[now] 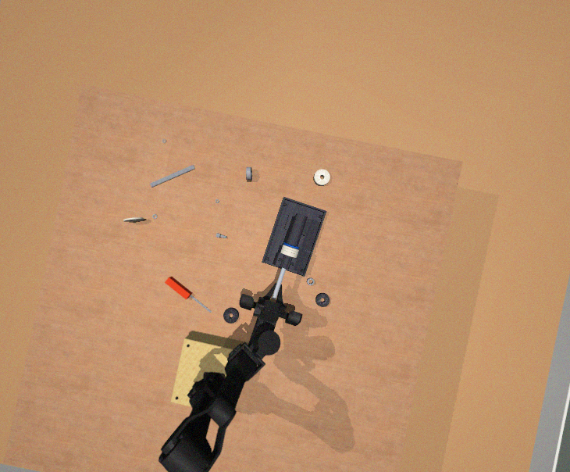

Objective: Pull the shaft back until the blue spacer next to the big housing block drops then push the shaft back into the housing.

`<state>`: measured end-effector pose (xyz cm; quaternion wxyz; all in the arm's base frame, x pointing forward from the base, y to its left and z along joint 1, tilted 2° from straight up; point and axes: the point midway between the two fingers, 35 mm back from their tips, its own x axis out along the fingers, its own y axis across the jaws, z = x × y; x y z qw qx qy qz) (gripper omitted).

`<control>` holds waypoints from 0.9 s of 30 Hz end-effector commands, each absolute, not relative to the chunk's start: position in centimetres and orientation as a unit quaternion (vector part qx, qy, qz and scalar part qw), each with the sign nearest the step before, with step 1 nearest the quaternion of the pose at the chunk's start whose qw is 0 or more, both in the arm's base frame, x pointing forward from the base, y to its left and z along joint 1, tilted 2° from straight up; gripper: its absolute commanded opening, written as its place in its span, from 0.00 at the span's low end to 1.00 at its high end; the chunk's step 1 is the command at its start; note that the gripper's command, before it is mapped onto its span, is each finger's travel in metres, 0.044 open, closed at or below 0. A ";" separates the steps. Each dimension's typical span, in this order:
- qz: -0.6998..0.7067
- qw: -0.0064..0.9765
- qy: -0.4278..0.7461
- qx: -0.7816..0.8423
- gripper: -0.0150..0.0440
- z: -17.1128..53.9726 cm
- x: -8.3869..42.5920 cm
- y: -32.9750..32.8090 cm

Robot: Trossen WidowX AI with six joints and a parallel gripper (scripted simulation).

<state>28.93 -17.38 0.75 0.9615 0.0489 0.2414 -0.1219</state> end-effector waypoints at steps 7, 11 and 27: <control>-0.121 0.962 0.240 0.047 0.25 0.8 29.3 -17.5; -0.121 0.962 0.240 0.047 0.25 0.9 29.4 -17.5; -0.121 0.962 0.240 0.047 0.25 0.9 29.8 -17.6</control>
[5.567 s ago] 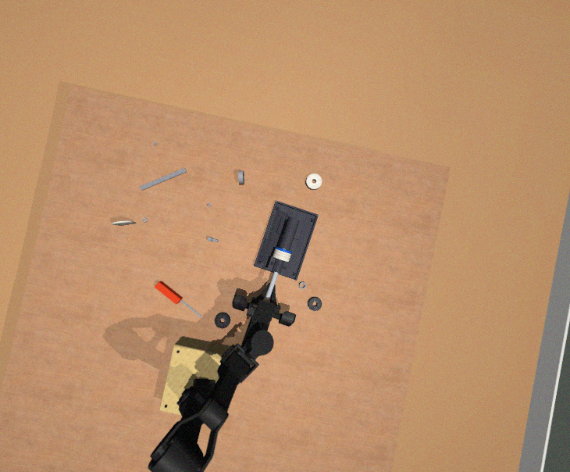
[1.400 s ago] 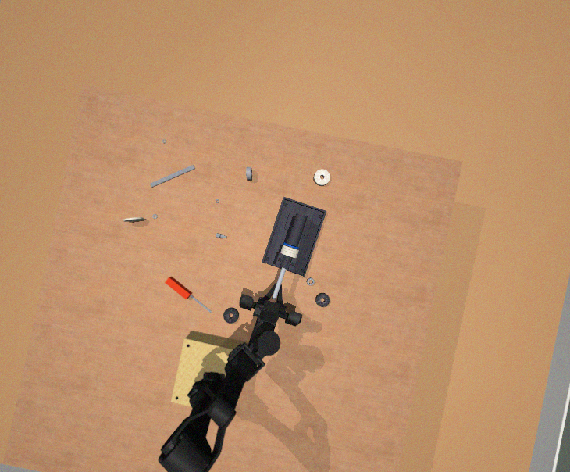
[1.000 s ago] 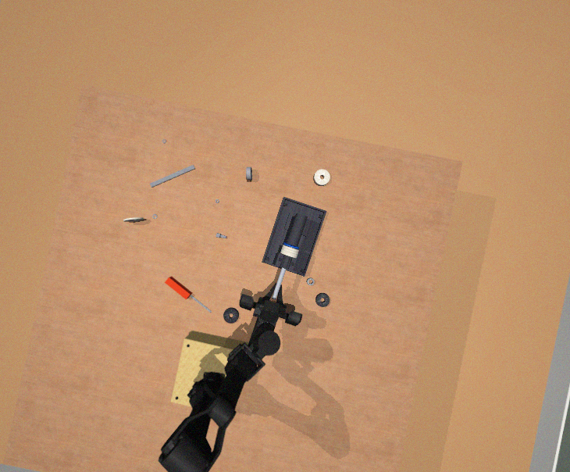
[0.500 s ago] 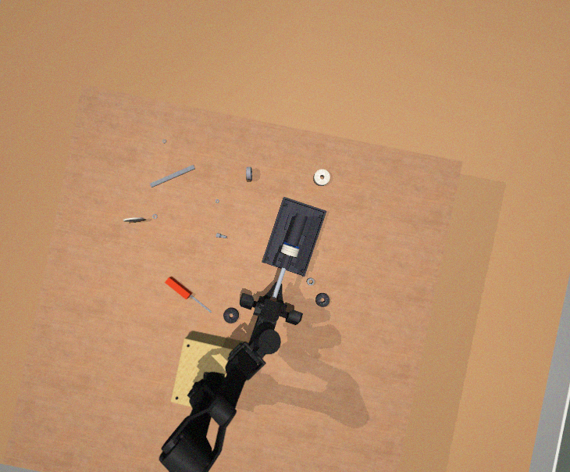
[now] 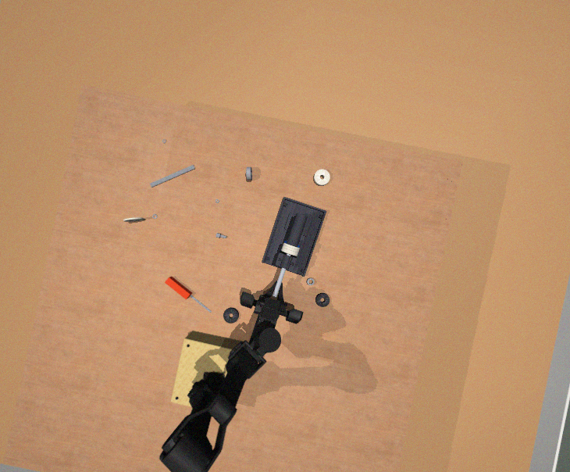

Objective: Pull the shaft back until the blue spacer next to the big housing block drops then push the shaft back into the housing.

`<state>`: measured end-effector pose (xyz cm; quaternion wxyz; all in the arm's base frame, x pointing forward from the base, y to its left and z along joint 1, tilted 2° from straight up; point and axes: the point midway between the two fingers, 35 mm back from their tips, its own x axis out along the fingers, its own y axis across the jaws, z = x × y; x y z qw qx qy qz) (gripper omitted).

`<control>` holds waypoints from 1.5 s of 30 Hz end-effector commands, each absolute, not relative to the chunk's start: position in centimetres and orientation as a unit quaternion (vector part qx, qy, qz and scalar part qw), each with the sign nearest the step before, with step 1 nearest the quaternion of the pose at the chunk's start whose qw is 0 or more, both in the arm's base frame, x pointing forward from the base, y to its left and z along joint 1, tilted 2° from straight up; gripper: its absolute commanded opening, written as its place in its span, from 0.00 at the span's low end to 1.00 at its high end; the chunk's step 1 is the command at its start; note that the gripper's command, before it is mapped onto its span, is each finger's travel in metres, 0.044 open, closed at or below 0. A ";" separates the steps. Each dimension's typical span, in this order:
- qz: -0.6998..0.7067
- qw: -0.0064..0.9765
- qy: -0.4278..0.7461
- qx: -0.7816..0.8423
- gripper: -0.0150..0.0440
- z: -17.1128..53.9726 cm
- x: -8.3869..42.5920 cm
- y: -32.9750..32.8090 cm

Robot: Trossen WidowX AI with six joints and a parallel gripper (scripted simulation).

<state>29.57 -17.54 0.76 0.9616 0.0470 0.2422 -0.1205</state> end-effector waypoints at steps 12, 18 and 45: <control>-0.121 0.962 0.240 0.047 0.25 0.9 30.1 -17.7; -0.121 0.962 0.240 0.047 0.25 0.9 30.3 -17.8; -0.121 0.962 0.240 0.047 0.25 0.9 31.0 -18.0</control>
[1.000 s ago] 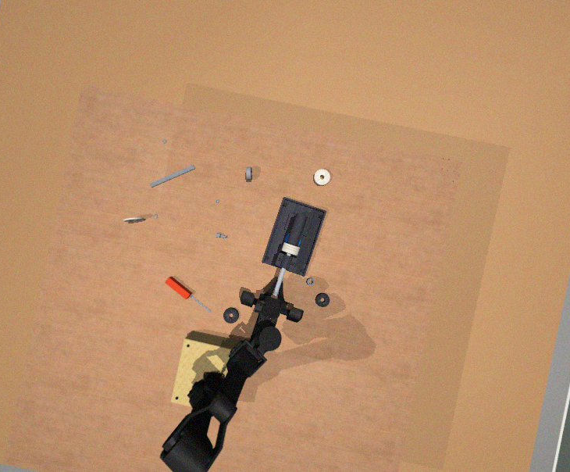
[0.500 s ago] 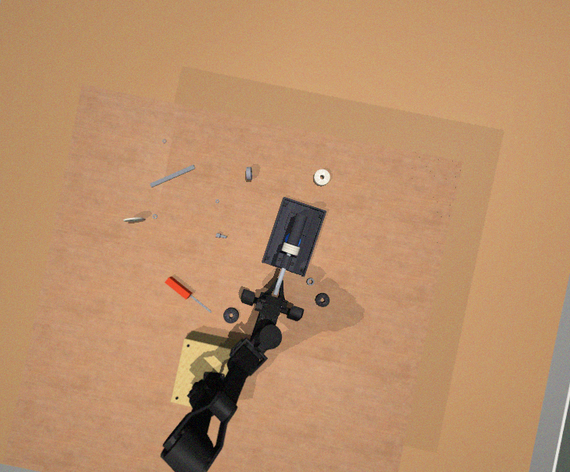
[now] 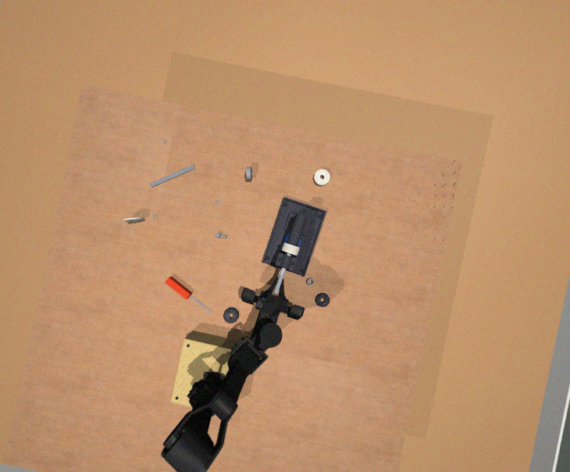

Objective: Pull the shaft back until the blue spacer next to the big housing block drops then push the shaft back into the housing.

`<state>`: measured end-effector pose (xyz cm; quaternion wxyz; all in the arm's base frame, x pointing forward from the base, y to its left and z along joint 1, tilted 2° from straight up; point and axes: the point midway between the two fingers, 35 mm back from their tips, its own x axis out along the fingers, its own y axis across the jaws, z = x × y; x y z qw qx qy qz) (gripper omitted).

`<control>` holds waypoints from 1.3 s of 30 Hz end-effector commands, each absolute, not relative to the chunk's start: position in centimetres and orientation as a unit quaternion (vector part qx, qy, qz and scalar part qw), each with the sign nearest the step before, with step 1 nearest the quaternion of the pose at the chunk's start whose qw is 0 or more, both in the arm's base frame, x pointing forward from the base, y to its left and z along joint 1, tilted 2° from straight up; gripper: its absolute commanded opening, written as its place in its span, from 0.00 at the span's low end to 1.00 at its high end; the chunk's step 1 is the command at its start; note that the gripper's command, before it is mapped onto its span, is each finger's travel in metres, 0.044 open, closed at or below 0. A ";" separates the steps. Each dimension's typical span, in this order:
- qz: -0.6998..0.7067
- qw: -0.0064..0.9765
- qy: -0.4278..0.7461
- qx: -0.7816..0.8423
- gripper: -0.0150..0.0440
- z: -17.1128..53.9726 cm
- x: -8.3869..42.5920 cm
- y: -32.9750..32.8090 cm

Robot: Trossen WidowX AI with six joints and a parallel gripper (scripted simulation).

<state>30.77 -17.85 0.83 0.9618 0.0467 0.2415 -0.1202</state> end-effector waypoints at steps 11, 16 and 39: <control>-0.121 0.962 0.240 0.047 0.25 0.9 31.3 -18.0; -0.121 0.962 0.240 0.047 0.25 1.0 31.4 -18.1; -0.121 0.962 0.239 0.047 0.25 1.0 32.1 -18.2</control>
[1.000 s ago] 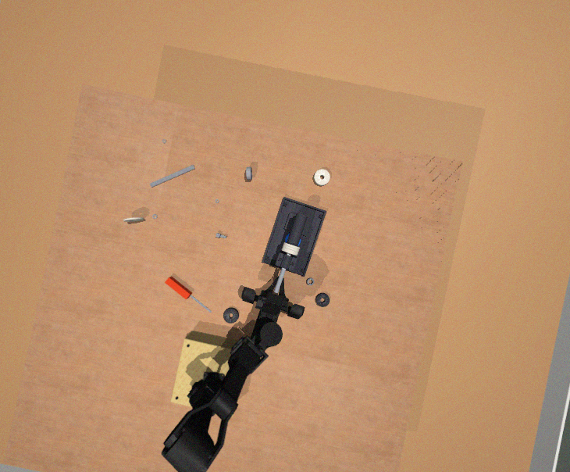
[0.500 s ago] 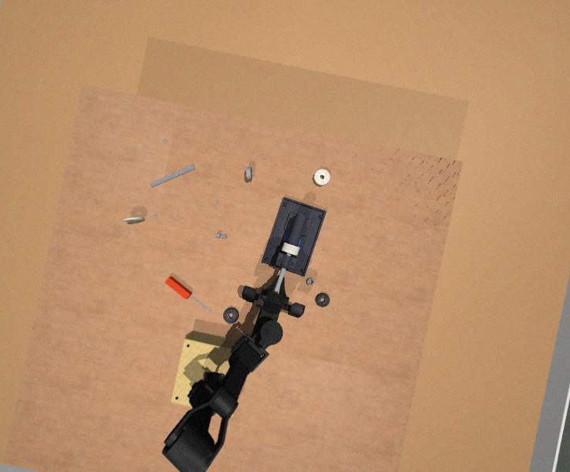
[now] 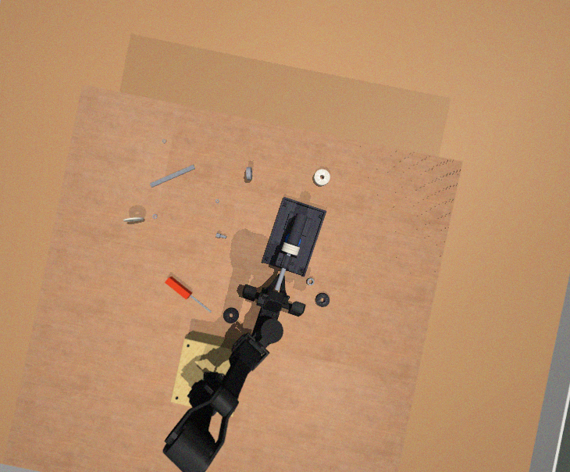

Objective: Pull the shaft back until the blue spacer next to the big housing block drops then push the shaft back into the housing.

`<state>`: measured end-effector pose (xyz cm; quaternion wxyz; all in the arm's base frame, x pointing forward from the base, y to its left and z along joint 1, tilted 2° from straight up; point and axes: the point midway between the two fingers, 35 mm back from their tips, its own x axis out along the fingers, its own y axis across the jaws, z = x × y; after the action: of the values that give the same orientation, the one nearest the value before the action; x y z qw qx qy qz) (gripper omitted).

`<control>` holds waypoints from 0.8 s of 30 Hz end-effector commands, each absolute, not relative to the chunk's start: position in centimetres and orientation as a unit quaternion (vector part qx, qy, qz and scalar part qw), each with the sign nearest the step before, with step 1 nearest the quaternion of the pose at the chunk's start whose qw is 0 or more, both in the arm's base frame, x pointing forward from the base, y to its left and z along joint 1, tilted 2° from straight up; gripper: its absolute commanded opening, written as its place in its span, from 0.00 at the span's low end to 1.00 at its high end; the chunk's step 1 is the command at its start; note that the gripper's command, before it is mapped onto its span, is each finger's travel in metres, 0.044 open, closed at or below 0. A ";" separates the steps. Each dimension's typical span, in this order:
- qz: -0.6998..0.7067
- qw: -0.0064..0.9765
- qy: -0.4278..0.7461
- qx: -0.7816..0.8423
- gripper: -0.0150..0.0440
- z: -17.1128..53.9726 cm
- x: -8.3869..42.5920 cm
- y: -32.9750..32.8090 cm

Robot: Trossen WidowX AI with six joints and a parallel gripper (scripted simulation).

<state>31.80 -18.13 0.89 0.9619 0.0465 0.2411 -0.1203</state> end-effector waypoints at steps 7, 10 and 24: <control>-0.121 0.962 0.239 0.047 0.25 1.0 32.2 -18.3; -0.121 0.962 0.239 0.047 0.25 1.0 32.3 -18.3; -0.121 0.962 0.239 0.047 0.25 1.0 32.7 -18.4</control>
<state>32.44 -18.29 0.92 0.9620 0.0463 0.2409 -0.1203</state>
